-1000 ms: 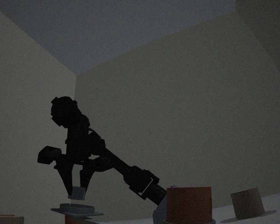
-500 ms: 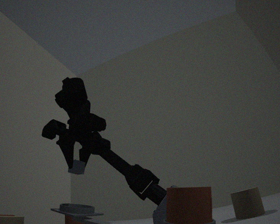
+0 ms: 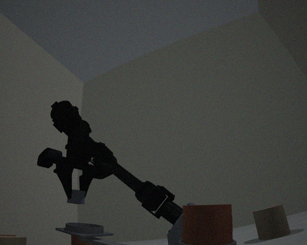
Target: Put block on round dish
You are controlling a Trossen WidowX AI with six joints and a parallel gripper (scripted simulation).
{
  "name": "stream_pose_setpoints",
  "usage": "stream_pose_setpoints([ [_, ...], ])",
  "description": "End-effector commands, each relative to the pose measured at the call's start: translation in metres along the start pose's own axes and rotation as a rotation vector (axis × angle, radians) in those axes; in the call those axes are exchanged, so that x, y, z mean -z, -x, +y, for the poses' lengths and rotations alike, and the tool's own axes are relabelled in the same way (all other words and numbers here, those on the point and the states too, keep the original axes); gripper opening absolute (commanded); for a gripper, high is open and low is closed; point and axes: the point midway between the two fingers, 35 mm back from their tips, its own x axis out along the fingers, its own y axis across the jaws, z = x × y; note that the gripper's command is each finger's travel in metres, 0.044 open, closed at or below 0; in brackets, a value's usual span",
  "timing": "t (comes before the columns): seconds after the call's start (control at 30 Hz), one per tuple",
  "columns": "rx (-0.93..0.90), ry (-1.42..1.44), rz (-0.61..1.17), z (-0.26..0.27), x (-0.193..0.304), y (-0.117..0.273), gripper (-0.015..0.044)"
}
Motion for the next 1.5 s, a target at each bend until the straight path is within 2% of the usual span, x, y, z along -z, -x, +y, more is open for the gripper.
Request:
stream_pose_setpoints([
  [0.0, -0.004, -0.008, -0.002, 0.0, 0.008, -0.007, 0.0],
  [1.17, -0.03, -0.1, 0.062, 0.021, 0.093, -0.062, 0.0],
  [1.47, -0.031, -0.102, 0.063, 0.021, 0.095, -0.077, 0.0],
])
